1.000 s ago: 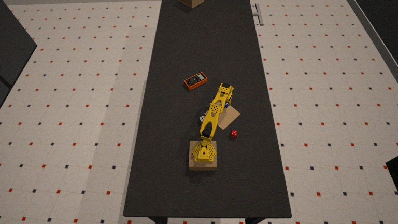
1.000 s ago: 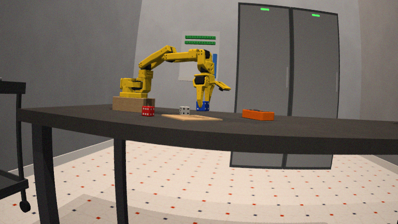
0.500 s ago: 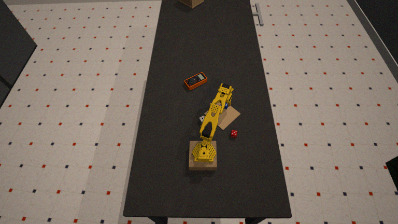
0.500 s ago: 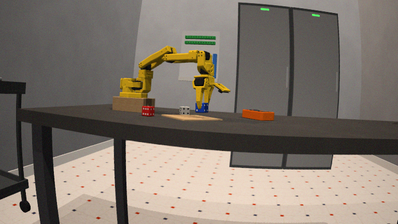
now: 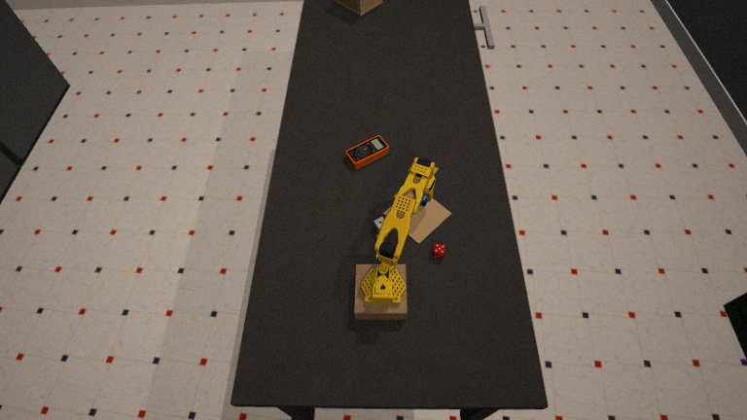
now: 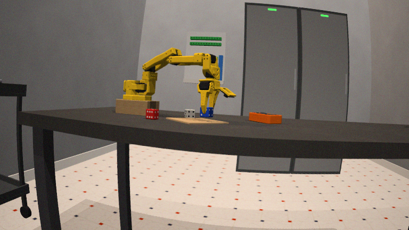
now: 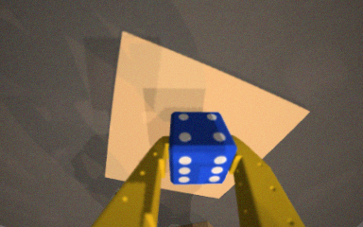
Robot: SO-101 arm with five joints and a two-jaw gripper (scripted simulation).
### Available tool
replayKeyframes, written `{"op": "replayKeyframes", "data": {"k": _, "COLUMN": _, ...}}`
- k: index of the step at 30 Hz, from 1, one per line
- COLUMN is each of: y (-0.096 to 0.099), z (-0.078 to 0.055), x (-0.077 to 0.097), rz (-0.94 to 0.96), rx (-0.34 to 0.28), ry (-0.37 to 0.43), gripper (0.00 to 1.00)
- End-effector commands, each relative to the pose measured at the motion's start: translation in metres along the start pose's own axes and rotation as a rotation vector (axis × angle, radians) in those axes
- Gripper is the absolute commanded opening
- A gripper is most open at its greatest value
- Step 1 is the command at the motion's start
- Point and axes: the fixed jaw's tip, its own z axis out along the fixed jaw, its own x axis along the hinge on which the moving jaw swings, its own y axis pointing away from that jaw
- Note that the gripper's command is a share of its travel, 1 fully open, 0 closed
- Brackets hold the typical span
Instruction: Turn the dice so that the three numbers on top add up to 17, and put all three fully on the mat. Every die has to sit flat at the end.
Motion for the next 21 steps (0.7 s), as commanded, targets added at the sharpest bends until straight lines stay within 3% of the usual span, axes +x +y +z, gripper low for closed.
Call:
{"op": "replayKeyframes", "data": {"k": 1, "y": -0.0024, "z": 0.0072, "x": 0.0034, "rz": 0.002, "rx": 0.001, "ry": 0.024, "gripper": 0.0}}
{"op": "replayKeyframes", "data": {"k": 21, "y": -0.0026, "z": 0.0146, "x": 0.0059, "rz": 0.002, "rx": 0.001, "ry": 0.04, "gripper": 0.0}}
